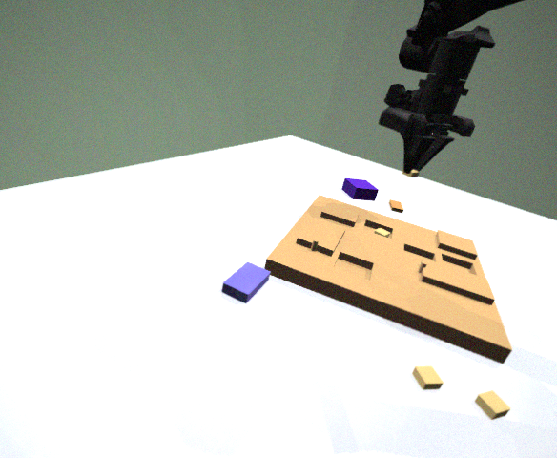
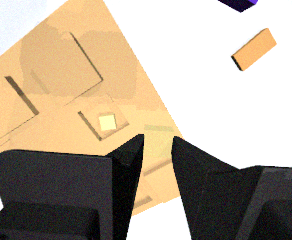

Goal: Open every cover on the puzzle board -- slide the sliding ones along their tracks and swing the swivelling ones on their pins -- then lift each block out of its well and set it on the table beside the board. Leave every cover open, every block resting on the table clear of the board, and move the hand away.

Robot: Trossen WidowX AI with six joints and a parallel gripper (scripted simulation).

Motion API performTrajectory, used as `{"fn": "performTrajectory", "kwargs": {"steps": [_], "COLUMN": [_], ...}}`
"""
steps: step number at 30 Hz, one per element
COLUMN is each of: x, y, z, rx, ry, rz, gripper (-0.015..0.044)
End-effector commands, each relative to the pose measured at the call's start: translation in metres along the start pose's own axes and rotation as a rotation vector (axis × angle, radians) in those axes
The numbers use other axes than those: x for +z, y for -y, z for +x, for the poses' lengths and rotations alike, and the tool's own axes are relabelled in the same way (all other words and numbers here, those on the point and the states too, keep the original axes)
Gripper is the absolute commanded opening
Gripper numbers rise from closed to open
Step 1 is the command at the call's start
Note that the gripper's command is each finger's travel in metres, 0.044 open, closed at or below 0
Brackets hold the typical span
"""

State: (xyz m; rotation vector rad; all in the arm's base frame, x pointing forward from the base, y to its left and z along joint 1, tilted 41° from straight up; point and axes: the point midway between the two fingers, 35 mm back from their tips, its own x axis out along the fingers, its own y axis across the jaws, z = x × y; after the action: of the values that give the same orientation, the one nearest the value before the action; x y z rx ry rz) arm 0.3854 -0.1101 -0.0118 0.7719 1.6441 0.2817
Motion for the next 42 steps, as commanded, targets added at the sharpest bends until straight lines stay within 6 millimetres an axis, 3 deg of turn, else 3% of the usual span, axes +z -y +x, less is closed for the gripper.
{"fn": "performTrajectory", "kwargs": {"steps": [1,24,42], "x": [0.003,0.004,0.006], "y": [0.016,0.107,0.110], "z": [-0.002,0.008,0.032], "rx": [-0.004,0.014,0.015], "ry": [0.006,-0.004,-0.004], "rz": [-0.006,-0.012,-0.013], "gripper": [0.0080,0.0080,0.0080]}}
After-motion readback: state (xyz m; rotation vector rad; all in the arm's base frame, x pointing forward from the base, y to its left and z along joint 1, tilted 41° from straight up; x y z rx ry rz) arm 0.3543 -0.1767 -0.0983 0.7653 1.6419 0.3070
